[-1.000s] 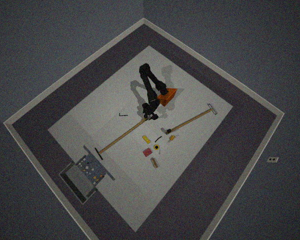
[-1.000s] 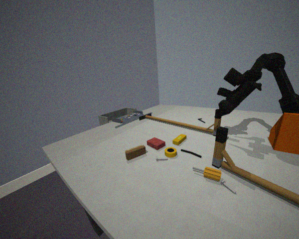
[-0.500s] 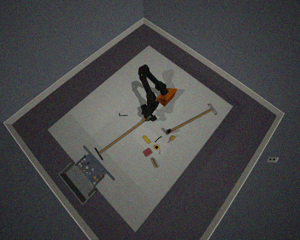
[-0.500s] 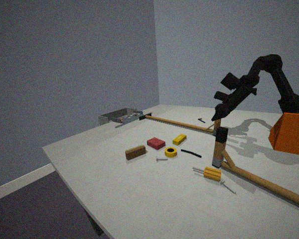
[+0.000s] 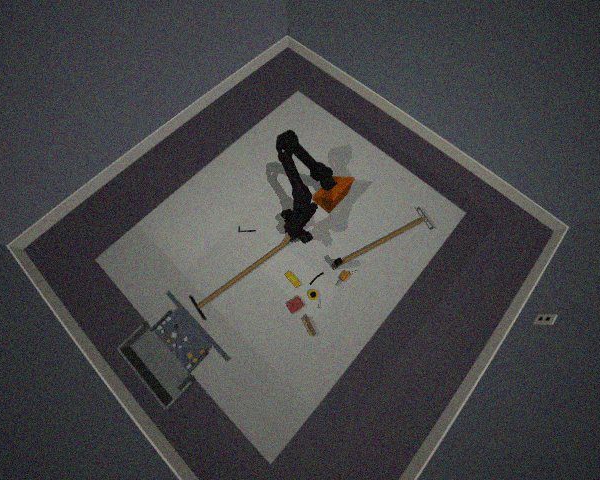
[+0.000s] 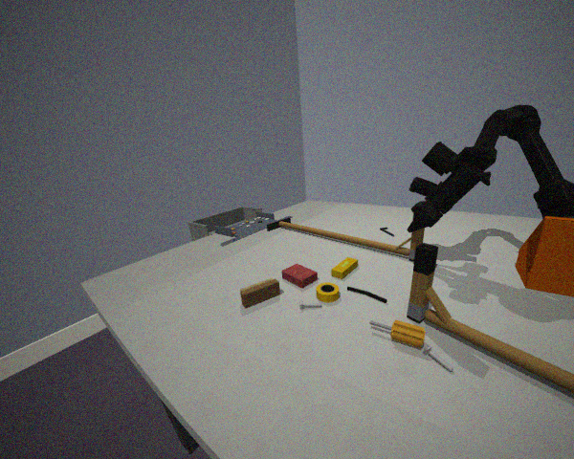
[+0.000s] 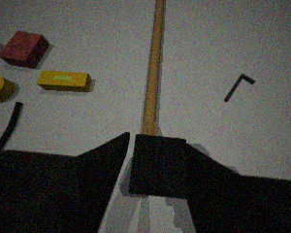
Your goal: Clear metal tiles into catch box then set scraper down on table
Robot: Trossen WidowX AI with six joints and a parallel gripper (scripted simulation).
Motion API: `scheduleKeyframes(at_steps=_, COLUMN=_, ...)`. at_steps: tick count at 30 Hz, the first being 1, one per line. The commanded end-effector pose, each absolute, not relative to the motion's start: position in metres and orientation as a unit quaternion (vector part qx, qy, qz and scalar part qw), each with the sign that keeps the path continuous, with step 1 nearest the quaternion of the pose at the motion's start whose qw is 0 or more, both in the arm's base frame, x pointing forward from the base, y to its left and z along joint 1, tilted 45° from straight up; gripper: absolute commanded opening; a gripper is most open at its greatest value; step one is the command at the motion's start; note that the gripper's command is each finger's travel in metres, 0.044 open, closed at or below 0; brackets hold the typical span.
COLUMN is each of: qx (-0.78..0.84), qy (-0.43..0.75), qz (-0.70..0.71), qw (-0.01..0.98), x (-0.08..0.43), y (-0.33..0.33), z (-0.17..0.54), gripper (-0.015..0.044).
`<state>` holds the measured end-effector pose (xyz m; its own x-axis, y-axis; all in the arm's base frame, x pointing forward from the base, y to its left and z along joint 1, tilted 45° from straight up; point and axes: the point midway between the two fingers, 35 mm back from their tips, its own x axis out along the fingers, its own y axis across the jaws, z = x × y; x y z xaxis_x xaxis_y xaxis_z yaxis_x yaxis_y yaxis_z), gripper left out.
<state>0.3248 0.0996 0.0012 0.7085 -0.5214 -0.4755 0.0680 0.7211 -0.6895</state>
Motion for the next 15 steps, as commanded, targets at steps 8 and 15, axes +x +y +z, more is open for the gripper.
scheduleKeyframes(at_steps=8, qx=-0.33, qy=0.34, qz=-0.171, qw=0.864, x=0.3247, y=0.1006, z=0.0017, gripper=0.0059)
scheduleKeyframes(at_steps=15, qx=-0.332, qy=0.341, qz=-0.17, qw=0.863, x=0.3244, y=0.1018, z=0.0029, gripper=0.0)
